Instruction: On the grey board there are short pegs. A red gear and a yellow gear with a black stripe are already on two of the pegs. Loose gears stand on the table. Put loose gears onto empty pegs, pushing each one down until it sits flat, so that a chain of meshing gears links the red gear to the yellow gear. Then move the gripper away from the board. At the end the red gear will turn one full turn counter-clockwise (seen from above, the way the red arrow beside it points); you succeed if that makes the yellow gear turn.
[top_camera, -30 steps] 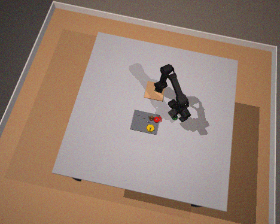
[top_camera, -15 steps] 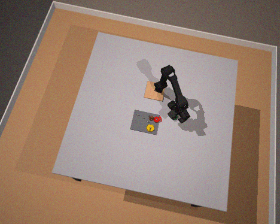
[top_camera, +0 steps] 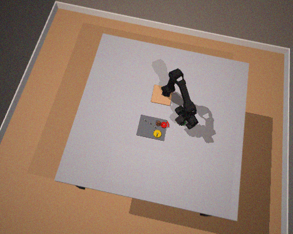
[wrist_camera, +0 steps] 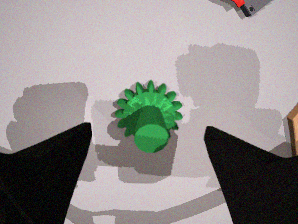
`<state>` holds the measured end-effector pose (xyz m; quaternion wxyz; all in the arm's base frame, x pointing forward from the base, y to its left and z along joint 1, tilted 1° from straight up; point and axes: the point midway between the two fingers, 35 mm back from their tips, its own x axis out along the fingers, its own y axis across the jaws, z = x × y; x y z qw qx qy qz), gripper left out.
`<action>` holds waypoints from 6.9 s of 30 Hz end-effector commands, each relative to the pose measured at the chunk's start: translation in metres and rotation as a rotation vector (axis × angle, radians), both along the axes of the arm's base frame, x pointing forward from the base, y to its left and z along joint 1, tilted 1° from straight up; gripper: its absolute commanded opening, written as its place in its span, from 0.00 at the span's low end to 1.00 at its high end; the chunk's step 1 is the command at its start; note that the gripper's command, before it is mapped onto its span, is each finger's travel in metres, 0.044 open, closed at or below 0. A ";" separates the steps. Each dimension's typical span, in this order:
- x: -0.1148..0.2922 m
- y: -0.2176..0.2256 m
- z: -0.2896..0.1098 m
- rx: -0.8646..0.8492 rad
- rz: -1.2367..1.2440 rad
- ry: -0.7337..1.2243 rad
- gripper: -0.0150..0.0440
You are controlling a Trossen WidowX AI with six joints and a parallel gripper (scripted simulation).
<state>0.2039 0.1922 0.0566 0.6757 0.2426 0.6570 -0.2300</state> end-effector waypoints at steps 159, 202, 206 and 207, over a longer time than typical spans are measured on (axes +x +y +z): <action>0.087 -0.111 0.093 -0.012 -0.004 -0.008 0.25; 0.110 -0.199 0.063 -0.021 -0.003 -0.011 0.25; 0.109 -0.198 0.065 -0.021 -0.003 -0.011 0.25; 0.109 -0.198 0.066 -0.021 -0.003 -0.011 0.25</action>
